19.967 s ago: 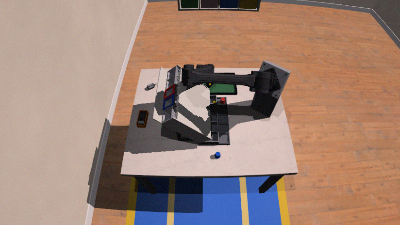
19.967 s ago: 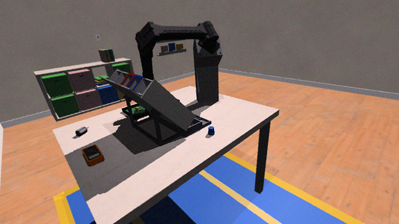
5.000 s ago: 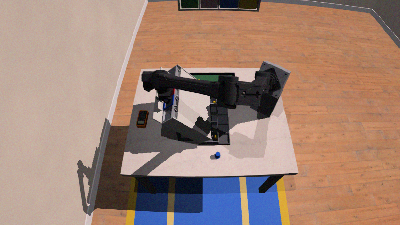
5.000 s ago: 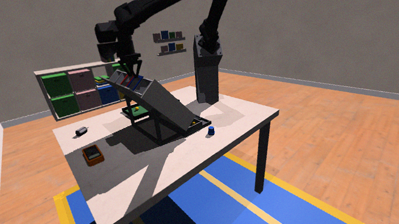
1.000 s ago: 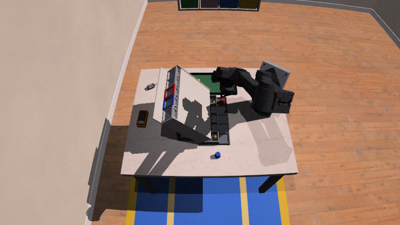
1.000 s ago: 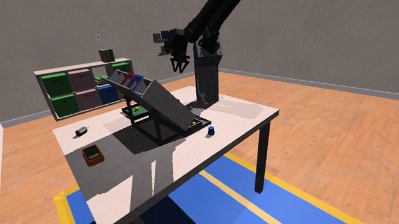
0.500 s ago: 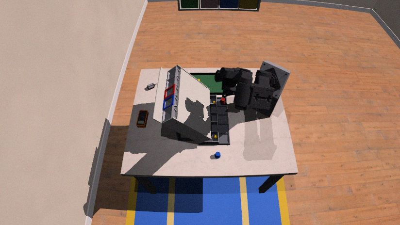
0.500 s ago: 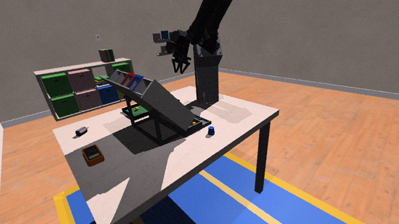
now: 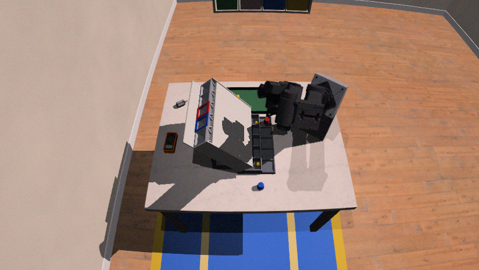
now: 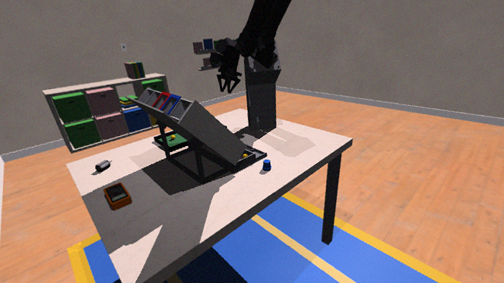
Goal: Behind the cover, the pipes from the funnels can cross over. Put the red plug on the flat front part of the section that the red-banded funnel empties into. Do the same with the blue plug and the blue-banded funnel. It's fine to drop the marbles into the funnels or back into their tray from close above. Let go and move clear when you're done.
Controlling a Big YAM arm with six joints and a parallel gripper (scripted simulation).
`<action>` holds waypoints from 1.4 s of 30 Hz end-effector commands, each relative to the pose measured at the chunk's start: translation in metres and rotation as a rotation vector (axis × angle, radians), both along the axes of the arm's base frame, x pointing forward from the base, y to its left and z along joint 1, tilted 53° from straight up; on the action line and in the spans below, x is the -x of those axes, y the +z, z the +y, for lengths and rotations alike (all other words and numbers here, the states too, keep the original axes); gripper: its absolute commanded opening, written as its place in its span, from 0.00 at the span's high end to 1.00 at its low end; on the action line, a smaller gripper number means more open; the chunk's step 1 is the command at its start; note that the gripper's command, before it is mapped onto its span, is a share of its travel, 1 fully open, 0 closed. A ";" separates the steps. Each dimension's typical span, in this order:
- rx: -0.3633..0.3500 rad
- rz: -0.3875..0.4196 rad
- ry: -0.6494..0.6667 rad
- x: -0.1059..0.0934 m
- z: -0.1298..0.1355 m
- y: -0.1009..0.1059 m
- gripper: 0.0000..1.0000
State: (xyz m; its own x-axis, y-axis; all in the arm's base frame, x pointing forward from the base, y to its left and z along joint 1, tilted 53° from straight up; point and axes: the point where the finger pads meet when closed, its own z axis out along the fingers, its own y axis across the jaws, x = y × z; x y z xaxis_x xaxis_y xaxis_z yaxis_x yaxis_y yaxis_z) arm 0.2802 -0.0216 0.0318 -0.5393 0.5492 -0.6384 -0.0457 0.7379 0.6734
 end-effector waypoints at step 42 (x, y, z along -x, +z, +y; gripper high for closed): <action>0.002 -0.009 0.007 -0.015 0.003 0.016 0.44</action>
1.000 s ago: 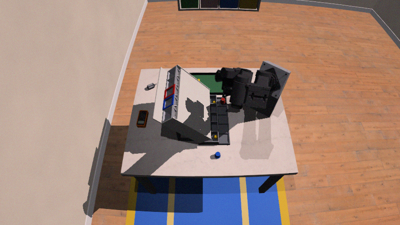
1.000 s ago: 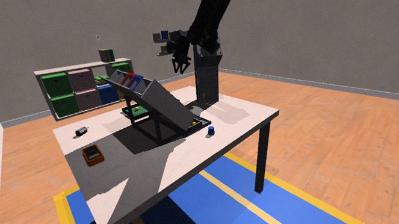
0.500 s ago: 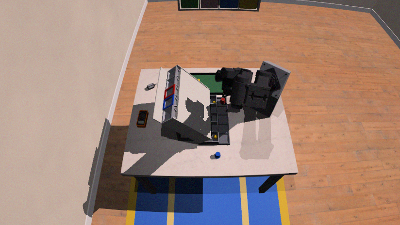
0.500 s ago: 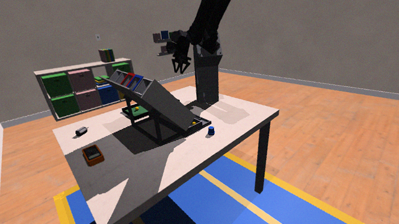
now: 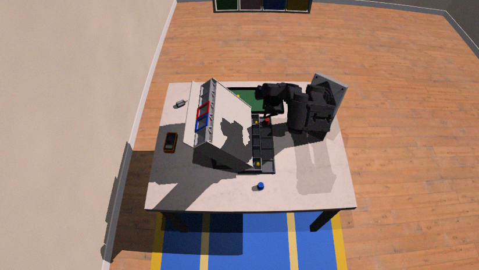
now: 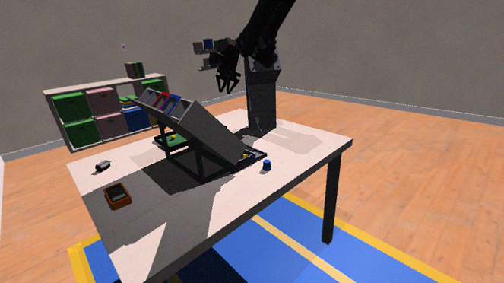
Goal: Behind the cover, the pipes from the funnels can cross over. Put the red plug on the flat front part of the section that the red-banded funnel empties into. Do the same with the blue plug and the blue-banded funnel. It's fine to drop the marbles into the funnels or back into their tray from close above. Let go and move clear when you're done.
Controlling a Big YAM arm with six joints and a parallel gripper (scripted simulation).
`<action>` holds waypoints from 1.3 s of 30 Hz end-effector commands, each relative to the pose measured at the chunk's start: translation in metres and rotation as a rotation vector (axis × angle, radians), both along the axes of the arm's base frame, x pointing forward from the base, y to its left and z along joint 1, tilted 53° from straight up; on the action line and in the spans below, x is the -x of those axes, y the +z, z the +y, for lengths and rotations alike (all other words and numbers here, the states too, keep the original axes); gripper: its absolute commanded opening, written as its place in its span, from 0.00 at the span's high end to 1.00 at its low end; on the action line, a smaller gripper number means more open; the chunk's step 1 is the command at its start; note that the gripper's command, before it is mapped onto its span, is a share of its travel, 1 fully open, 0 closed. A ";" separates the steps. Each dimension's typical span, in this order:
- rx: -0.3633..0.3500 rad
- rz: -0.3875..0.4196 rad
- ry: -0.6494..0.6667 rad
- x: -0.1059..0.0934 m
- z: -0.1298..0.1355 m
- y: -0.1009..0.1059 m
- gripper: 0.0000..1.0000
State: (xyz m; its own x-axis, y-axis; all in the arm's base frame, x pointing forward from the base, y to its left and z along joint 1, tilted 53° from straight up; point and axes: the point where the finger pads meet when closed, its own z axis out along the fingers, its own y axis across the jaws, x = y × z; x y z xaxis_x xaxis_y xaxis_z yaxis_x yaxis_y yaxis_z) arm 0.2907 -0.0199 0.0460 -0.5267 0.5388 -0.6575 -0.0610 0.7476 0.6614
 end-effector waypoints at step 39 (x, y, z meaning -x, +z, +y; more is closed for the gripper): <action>-0.018 0.026 0.008 0.001 0.004 -0.003 0.44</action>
